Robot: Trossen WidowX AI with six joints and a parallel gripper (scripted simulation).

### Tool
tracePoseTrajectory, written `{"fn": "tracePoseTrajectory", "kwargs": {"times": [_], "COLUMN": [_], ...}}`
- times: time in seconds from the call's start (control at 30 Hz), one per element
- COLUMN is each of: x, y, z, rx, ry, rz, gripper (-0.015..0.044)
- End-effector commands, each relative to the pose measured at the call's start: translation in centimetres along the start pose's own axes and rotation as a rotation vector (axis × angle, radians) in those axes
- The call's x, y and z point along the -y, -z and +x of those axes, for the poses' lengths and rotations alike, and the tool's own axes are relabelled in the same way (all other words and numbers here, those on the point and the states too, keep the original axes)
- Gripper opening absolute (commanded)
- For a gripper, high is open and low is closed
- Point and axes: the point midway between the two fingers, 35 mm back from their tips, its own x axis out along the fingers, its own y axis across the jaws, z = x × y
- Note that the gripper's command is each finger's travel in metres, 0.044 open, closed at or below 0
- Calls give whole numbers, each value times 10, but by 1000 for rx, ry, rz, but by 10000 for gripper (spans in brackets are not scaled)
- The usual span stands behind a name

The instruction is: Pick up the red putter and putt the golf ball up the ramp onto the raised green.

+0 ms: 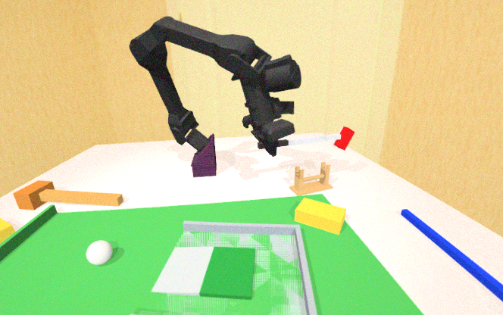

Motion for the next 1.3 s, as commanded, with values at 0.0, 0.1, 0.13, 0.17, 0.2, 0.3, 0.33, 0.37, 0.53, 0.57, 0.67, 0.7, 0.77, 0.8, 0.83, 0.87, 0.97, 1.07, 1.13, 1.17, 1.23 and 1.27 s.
{"fn": "tracePoseTrajectory", "kwargs": {"times": [0.0,0.1,0.13,0.17,0.2,0.3,0.33,0.37,0.53,0.57,0.67,0.7,0.77,0.8,0.83,0.87,0.97,1.07,1.13,1.17,1.23,1.27], "x": [0,3,4,5,6,8,8,8,8,8,6,5,4,3,1,0,-5,-11,-16,-19,-24,-27], "y": [1,14,20,26,32,49,56,62,94,100,119,125,138,144,150,156,174,193,205,211,223,229], "z": [-1,-8,-11,-14,-17,-26,-29,-32,-45,-48,-55,-57,-62,-64,-66,-68,-73,-79,-83,-85,-88,-90], "rx": [0,-6,-8,-10,-12,-19,-22,-25,-41,-45,-54,-56,-61,-64,-66,-69,-77,-89,-97,-101,-109,-113], "ry": [0,7,10,13,16,25,27,30,45,48,59,63,72,77,81,86,101,113,121,126,135,140], "rz": [6,84,118,152,186,289,323,358,530,564,668,702,771,806,840,875,979,1082,1150,1185,1253,1288], "gripper": [0,0,0,0,0,0,0,0,0,0,0,0,0,0,0,0,0,0,0,0,0,0]}}
